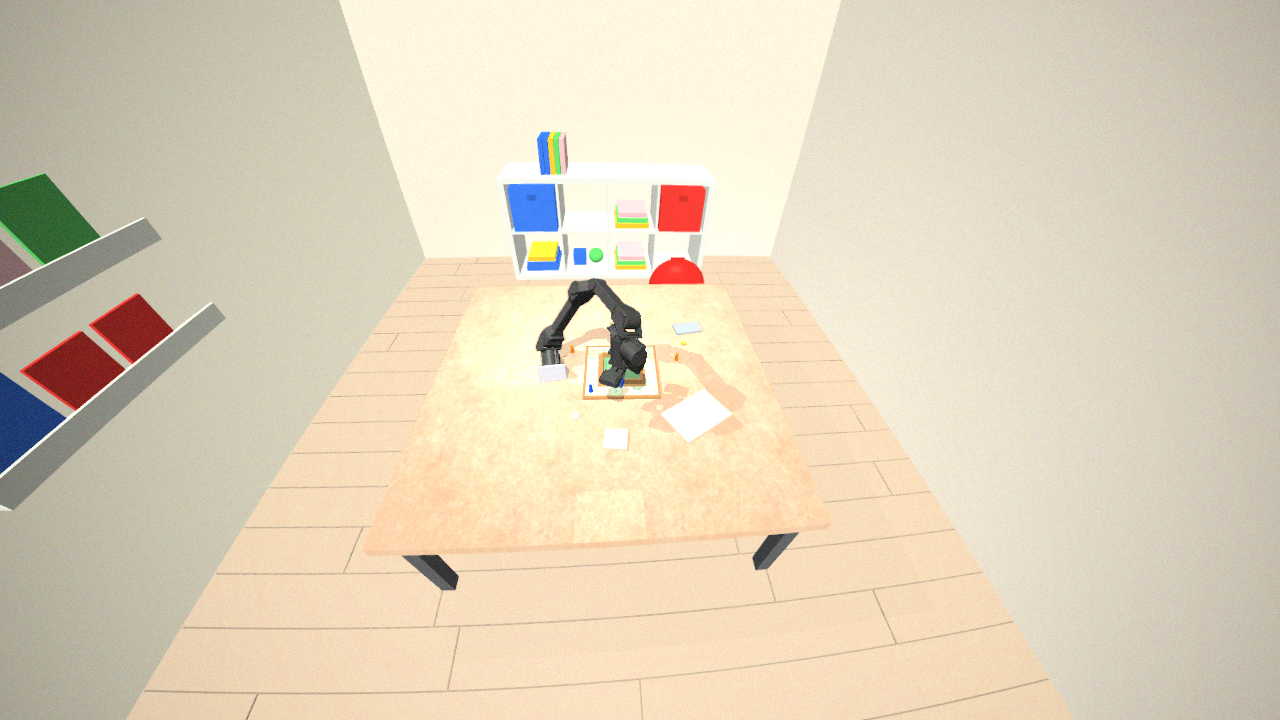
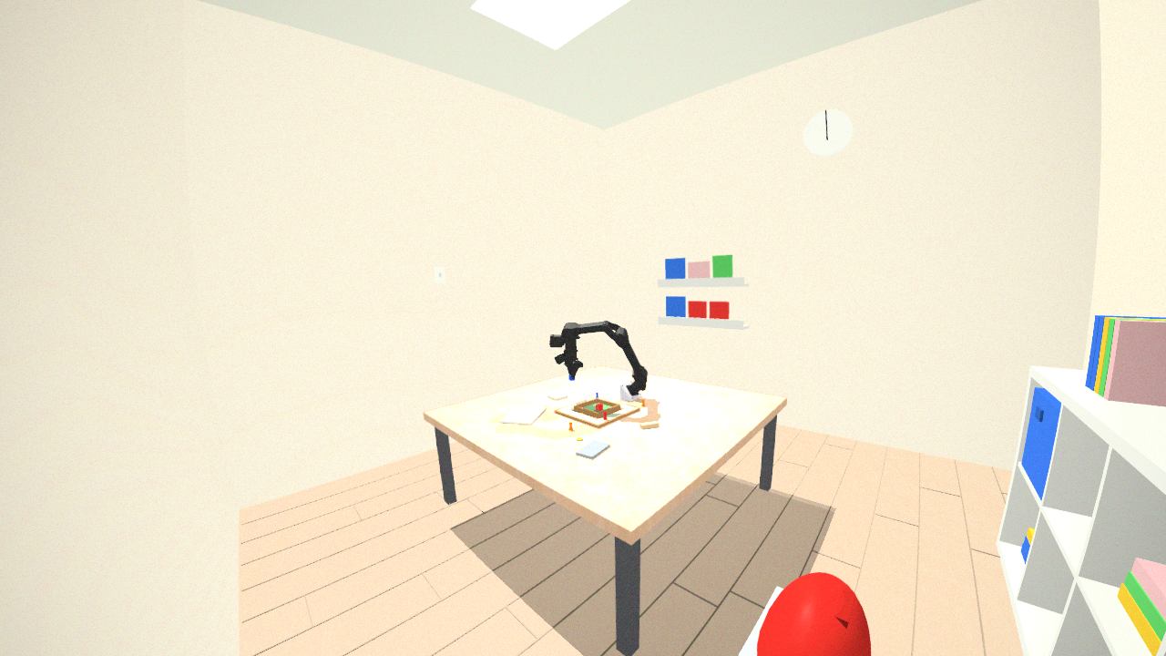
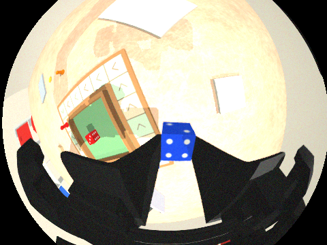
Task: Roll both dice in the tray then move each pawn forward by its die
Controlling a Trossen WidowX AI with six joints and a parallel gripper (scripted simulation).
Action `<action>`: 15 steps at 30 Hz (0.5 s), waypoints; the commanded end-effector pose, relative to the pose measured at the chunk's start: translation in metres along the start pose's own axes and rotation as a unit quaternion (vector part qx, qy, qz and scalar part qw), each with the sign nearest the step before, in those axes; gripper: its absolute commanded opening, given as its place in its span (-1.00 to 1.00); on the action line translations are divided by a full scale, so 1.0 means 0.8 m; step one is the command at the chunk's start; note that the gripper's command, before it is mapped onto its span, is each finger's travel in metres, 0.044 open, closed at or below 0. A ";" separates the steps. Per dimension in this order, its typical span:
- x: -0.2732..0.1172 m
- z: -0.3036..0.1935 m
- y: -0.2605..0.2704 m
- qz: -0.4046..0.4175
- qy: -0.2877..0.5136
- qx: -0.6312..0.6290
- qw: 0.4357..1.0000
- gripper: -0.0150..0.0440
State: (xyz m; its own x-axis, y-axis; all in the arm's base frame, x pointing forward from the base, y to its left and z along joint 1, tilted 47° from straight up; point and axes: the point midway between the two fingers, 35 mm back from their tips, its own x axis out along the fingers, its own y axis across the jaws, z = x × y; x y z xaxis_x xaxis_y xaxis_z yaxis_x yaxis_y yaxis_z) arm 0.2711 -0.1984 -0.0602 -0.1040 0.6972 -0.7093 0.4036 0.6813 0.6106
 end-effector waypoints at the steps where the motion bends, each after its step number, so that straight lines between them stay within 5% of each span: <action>1: 0.002 -0.006 0.017 0.003 -0.001 0.050 0.999 -0.49; 15: 0.015 -0.035 0.080 0.004 0.001 0.253 0.968 -0.49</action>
State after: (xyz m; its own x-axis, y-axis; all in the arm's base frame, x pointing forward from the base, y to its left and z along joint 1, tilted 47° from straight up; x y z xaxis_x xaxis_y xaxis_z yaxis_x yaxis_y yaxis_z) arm 0.2719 -0.1488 -0.0250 -0.1039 0.6989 -0.7076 0.7523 0.5206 0.4038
